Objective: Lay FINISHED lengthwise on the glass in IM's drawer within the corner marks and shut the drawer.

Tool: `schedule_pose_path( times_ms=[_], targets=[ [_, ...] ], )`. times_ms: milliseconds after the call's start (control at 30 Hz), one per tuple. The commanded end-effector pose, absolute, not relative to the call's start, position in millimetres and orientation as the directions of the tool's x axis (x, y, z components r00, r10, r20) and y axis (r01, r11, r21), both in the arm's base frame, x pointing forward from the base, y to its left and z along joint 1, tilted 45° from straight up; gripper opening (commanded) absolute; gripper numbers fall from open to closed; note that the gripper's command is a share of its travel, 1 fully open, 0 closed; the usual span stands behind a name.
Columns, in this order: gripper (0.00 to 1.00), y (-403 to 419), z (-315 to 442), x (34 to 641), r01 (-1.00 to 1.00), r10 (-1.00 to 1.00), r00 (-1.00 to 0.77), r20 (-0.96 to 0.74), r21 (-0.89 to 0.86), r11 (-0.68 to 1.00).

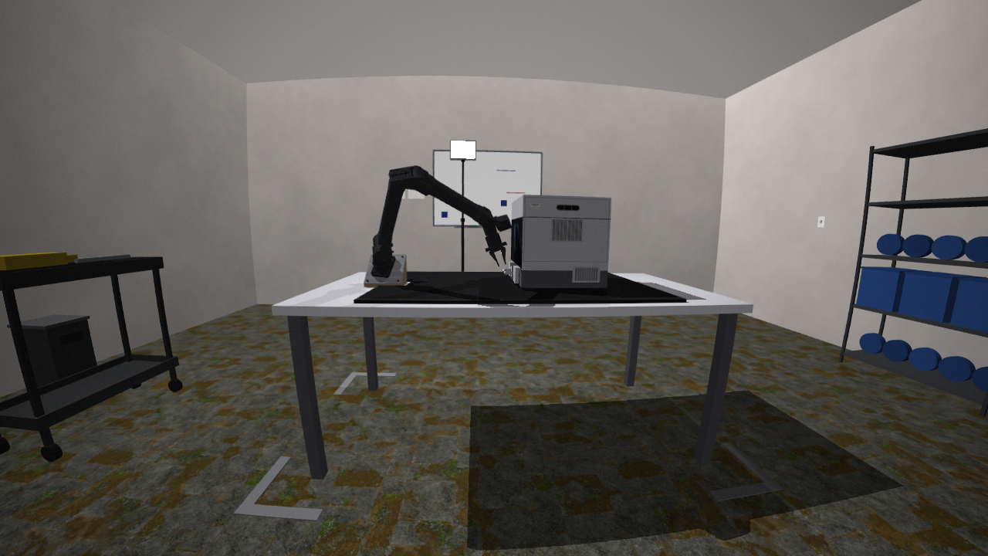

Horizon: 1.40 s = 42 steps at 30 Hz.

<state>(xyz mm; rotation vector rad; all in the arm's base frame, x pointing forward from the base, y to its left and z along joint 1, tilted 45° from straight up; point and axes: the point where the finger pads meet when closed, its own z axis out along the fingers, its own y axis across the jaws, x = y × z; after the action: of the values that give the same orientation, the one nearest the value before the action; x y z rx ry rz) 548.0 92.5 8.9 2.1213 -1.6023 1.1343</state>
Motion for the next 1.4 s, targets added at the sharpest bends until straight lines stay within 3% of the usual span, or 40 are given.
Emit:
schedule_pose_path(
  times_ms=[0,1367],
  targets=[
    [0.31,116.7,34.3,554.8,-0.879,-0.715,0.074,0.696,-0.293,-0.377],
    [0.31,131.4,49.7,549.9,-0.878,-0.716,0.074,0.695,-0.295,-0.377]
  ],
)
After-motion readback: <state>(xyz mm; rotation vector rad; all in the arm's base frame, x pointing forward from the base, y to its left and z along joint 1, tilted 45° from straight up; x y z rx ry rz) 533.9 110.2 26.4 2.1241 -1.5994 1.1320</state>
